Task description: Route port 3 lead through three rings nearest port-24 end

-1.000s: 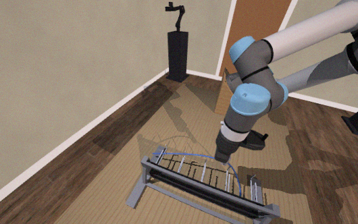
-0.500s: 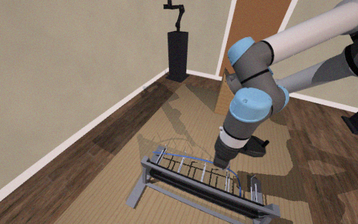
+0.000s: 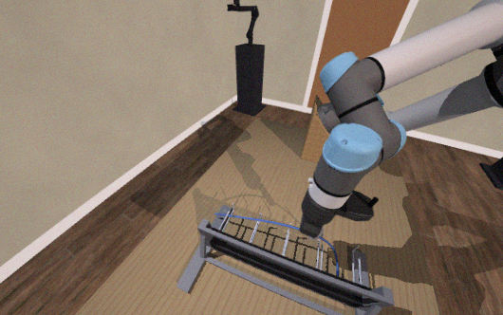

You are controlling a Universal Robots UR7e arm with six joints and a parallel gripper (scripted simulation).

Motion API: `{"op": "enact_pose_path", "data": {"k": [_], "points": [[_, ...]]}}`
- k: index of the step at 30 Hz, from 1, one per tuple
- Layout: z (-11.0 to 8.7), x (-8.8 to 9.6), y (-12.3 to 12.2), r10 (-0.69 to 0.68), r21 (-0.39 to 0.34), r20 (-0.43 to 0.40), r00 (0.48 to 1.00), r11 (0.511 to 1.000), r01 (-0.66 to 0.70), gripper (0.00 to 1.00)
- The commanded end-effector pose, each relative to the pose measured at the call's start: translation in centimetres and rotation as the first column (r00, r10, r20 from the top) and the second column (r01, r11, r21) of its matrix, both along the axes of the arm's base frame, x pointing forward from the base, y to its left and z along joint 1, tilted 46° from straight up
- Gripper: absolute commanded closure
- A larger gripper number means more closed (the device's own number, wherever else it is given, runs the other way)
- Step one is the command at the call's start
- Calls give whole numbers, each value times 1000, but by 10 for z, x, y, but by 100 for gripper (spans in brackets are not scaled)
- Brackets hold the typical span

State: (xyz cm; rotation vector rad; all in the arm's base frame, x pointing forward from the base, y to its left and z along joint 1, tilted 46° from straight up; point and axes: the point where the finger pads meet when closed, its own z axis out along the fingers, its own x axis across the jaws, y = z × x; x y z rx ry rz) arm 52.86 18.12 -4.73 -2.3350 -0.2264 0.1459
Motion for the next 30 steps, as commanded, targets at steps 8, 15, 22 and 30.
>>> {"op": "enact_pose_path", "data": {"k": [8,15,22,30], "points": [[0,1,-1,0,0,3,1000,1000,0,100],[-1,0,-3,12,3,15,1000,1000,-12,100],[-9,-5,-13,19,4,22,1000,1000,-19,100],[-10,-5,-14,19,4,22,1000,1000,-19,100]]}}
